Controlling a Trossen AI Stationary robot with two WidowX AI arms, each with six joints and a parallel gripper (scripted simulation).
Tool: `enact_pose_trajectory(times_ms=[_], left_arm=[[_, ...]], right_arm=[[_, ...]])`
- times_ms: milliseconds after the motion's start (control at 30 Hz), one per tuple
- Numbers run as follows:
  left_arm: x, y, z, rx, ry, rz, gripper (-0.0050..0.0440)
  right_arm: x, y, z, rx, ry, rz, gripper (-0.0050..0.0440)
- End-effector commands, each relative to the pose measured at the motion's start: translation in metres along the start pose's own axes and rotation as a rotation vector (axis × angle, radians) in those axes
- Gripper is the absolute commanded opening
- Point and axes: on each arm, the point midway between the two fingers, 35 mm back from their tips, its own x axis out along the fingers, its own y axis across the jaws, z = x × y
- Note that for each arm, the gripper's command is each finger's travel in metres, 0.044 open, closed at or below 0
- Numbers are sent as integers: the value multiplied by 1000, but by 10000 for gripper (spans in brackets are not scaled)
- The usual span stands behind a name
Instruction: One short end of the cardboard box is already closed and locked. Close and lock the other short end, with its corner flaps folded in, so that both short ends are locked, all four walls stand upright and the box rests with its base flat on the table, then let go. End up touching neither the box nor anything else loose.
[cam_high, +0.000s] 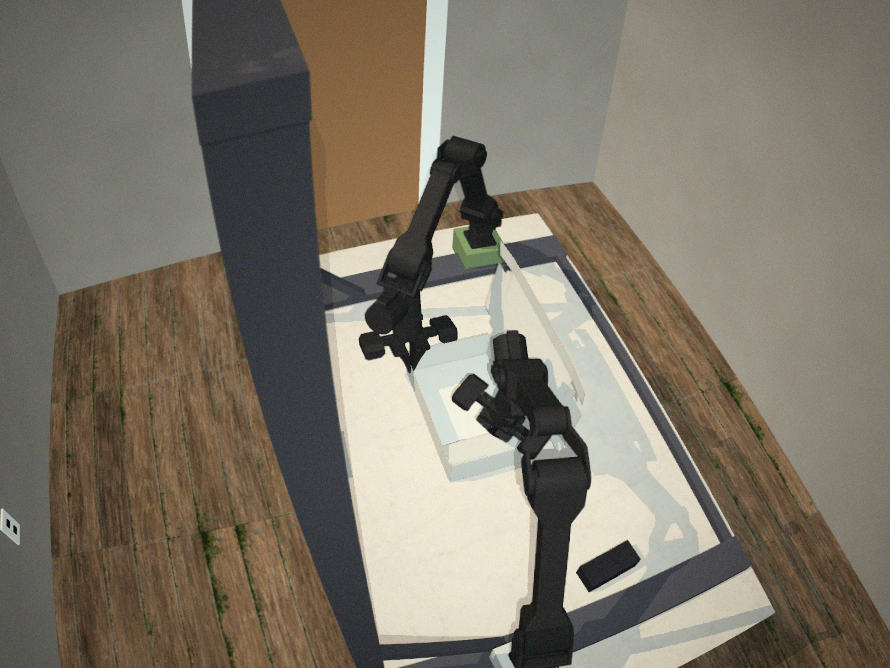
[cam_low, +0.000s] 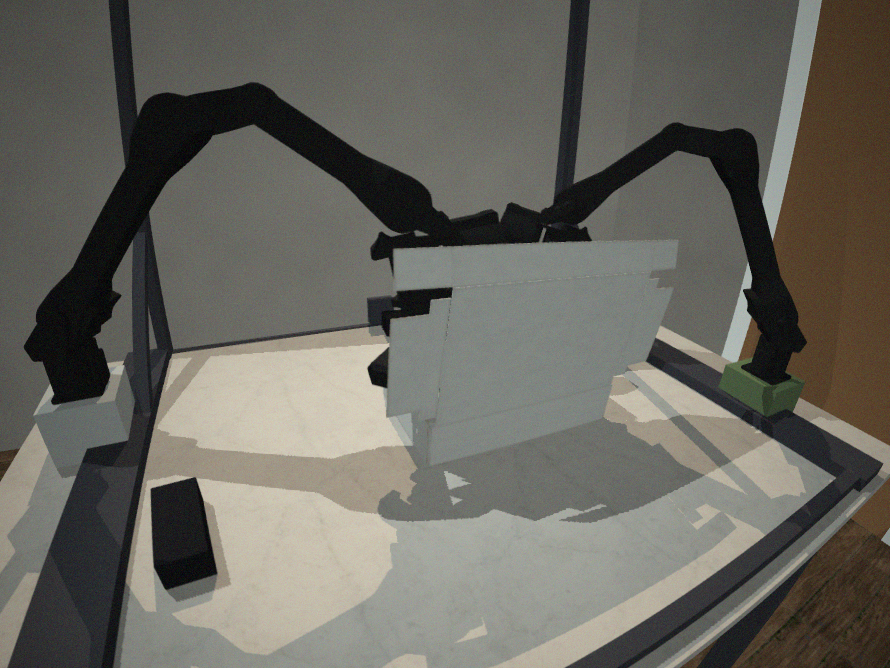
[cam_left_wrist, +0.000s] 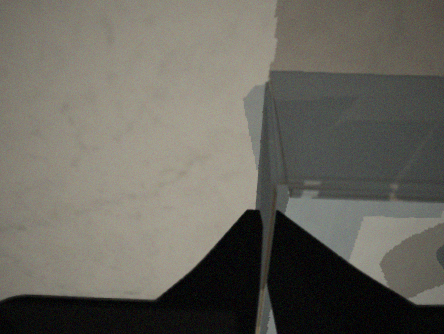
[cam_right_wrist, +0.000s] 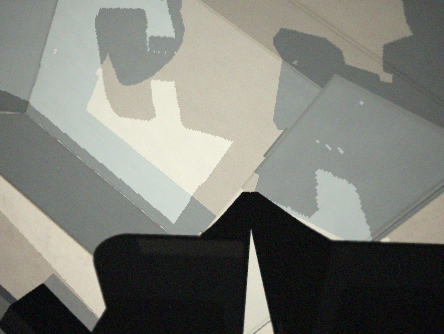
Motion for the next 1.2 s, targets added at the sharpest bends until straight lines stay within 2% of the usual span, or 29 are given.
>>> enact_pose_trajectory(times_ms=[0, 333, 400, 467, 633, 900, 967, 1167], left_arm=[[-6, 3, -4, -3, 12, 16, 6], [-6, 3, -4, -3, 12, 16, 6], [-6, 3, -4, -3, 12, 16, 6], [-6, 3, -4, -3, 12, 16, 6], [-6, 3, -4, -3, 12, 16, 6], [-6, 3, -4, -3, 12, 16, 6], [-6, 3, -4, -3, 12, 16, 6], [-6, 3, -4, -3, 12, 16, 6]], right_arm=[[-14, 11, 5, -227, -6, 2, 0], [-20, 19, 5, -816, 38, -24, 0], [-20, 19, 5, -816, 38, -24, 0], [-22, 20, 6, -992, 51, -26, 0], [-25, 22, 9, -1276, 79, -31, 0], [-29, 18, 18, -1723, 129, -31, 0], [-29, 18, 18, -1723, 129, -31, 0], [-33, 14, 25, -2113, 183, -14, 0]])
